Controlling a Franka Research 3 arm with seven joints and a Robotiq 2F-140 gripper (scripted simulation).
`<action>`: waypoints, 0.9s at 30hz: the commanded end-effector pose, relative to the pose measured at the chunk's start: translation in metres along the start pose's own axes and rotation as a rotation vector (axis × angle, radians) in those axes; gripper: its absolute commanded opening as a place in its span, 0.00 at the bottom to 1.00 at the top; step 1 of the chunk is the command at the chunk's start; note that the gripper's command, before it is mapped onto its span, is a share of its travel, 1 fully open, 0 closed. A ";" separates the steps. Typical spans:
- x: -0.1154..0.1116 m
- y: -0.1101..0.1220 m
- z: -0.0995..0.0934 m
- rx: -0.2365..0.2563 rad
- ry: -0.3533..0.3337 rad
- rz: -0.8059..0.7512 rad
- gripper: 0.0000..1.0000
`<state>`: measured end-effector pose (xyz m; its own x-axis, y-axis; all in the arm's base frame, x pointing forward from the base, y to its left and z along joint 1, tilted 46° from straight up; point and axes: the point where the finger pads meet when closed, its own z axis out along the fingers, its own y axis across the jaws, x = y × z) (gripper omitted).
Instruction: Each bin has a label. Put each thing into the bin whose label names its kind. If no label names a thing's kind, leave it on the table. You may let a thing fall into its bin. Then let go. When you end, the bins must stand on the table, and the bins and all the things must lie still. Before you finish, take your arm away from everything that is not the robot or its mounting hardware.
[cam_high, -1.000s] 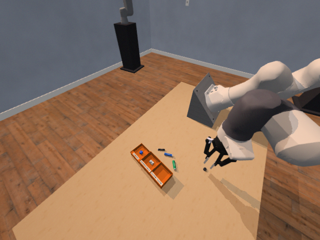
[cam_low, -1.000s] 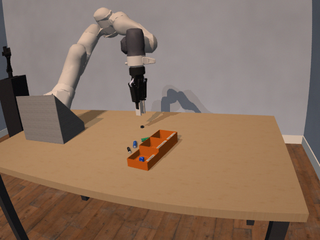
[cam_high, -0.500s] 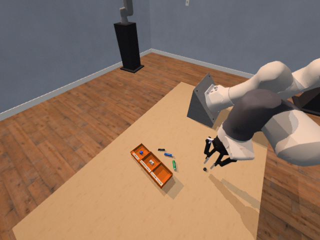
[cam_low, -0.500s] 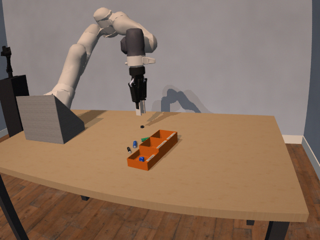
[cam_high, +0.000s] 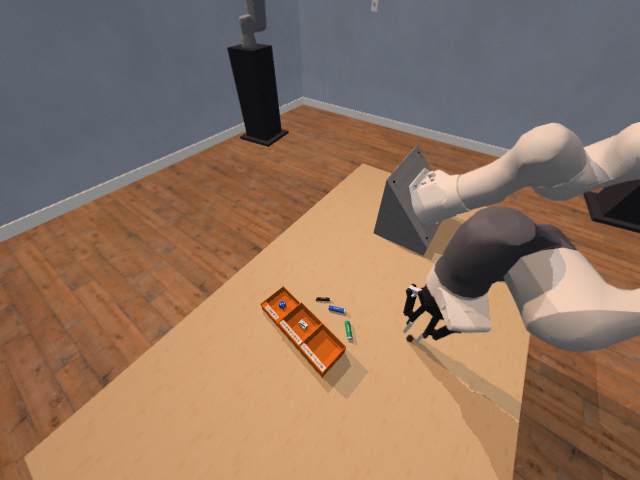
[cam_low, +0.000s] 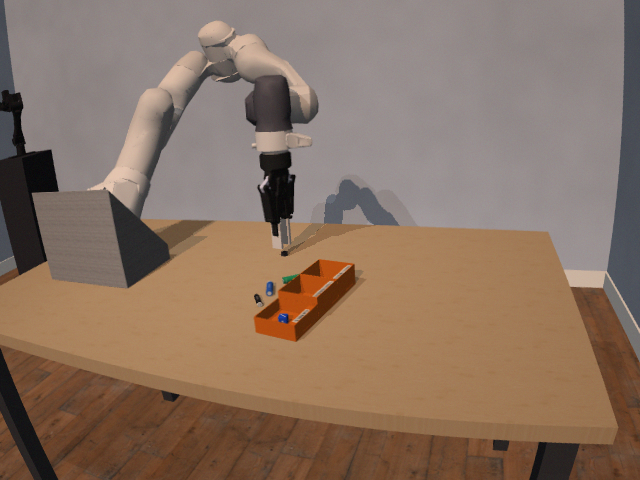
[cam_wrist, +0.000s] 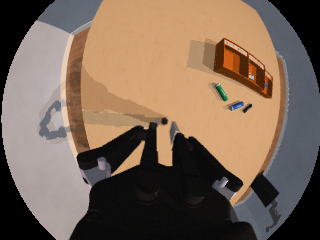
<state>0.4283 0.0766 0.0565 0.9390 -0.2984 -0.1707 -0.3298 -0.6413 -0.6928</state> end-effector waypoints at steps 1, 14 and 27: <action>0.006 -0.002 0.011 0.006 0.014 -0.029 0.19; 0.006 -0.001 0.021 0.006 0.014 -0.029 0.19; 0.005 -0.001 0.023 0.006 0.014 -0.029 0.19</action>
<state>0.4353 0.0918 0.0414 0.9439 -0.2940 -0.1504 -0.3116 -0.6421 -0.7005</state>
